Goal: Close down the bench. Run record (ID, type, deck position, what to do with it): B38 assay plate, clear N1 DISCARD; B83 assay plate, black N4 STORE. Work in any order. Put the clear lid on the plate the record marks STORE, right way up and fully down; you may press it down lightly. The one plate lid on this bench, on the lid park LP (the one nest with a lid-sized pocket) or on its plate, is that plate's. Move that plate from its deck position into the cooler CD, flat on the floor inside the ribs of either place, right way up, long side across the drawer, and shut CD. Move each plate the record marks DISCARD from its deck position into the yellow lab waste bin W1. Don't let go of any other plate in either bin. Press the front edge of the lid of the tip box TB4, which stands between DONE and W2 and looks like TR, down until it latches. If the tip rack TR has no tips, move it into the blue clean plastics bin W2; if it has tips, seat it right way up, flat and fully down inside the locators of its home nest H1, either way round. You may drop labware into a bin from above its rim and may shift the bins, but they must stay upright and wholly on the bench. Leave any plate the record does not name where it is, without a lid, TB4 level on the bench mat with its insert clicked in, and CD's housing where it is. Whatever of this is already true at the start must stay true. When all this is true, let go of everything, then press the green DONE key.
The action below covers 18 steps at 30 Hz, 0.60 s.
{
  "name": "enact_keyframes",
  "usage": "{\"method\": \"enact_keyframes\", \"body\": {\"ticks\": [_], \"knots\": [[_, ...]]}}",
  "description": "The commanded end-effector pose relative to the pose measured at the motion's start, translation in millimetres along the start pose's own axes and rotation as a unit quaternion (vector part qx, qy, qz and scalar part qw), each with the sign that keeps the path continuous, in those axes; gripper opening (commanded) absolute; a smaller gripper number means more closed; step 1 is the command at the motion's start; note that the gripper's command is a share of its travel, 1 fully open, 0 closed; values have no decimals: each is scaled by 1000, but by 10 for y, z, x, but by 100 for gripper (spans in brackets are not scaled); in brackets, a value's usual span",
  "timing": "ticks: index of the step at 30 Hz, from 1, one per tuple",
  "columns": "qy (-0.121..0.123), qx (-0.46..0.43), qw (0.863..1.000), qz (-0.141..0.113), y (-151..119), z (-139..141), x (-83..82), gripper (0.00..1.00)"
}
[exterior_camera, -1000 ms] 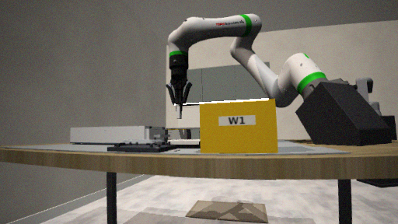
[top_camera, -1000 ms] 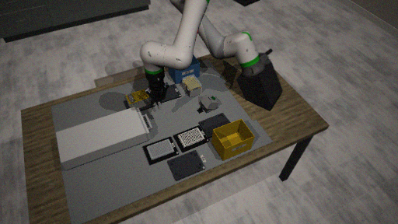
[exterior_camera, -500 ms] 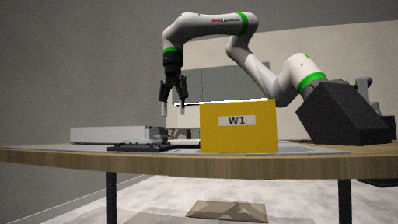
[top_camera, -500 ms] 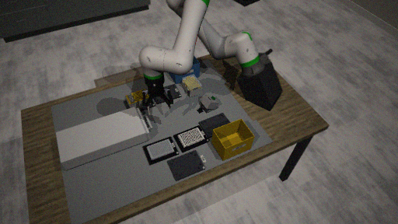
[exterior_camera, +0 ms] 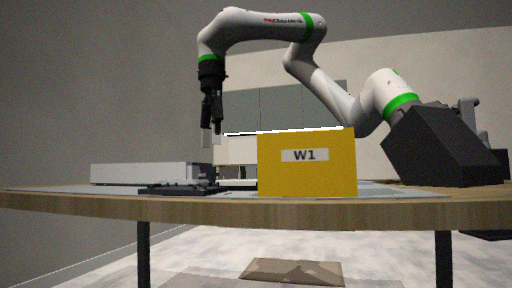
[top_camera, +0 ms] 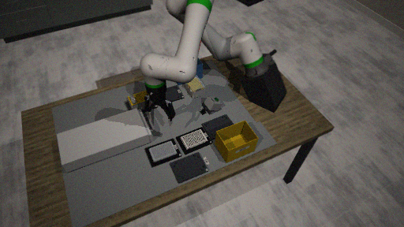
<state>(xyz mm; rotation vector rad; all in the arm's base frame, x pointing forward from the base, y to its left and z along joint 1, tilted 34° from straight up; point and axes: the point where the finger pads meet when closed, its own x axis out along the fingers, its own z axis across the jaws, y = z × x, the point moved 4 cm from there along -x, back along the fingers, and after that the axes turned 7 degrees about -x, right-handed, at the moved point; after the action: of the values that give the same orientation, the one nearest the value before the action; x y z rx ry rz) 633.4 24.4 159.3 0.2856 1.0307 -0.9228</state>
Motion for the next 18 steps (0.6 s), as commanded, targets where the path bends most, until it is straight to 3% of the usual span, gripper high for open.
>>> {"method": "enact_keyframes", "body": {"ticks": [1,7,13,15,18], "knots": [[-3,58,998,-2,130,-35,-11,66],[-4,157,988,-2,360,-102,-29,66],[-4,255,967,-2,589,-169,-47,66],[-4,255,967,-2,589,-169,-47,66],[-4,303,953,-1,704,-202,-56,66]]}}
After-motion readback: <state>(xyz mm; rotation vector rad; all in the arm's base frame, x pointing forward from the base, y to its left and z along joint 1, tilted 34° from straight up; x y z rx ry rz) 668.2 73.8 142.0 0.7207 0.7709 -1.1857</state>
